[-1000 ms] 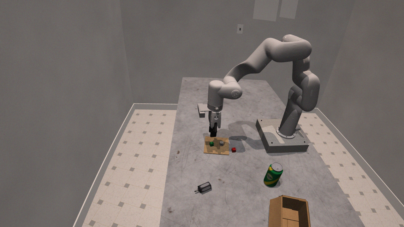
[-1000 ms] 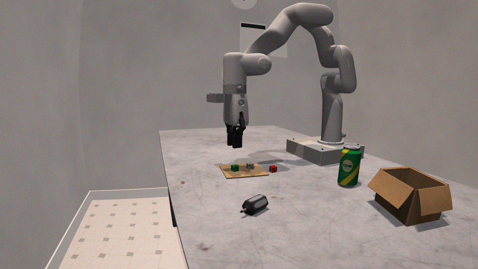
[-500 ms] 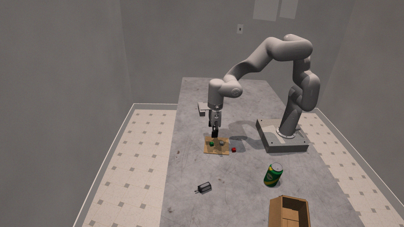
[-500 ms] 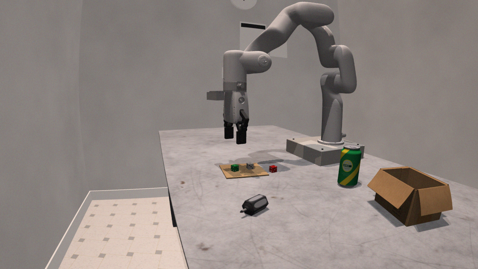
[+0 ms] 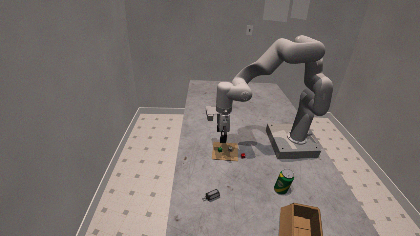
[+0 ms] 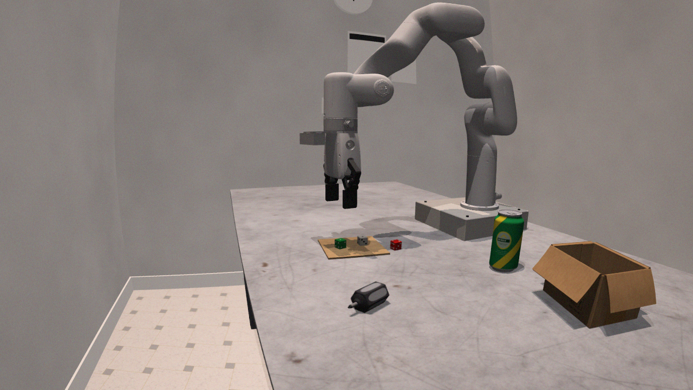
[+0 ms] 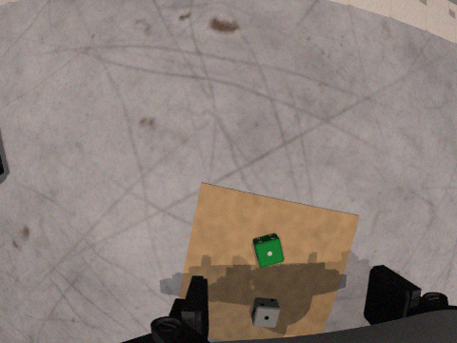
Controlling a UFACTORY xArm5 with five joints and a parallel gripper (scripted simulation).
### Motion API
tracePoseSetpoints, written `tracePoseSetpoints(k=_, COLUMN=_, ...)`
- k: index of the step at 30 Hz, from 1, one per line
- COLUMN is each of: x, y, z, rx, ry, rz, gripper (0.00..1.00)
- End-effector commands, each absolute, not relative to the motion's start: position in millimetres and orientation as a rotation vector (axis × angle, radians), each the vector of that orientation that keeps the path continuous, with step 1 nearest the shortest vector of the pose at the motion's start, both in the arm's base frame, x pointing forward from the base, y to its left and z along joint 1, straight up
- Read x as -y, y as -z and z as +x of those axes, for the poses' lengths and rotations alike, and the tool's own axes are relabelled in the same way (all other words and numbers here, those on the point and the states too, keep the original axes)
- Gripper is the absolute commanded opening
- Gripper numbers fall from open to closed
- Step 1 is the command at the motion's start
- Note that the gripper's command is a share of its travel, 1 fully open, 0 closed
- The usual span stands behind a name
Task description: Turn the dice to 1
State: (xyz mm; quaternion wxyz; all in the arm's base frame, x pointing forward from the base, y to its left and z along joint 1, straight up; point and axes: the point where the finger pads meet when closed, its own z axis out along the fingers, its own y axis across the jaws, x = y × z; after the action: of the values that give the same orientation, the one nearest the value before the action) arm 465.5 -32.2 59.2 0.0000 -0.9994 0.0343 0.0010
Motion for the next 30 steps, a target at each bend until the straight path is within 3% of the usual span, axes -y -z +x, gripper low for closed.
tracePoseSetpoints(k=1, x=32.3, y=-67.3, z=467.0, rx=-0.108, ry=0.004, rz=-3.14, gripper=1.0)
tracePoseSetpoints(k=19, x=32.2, y=-135.8, z=466.9, rx=-0.108, ry=0.004, rz=-3.14, gripper=1.0)
tracePoseSetpoints(k=30, x=32.2, y=-142.9, z=466.8, rx=-0.108, ry=0.004, rz=-3.14, gripper=1.0)
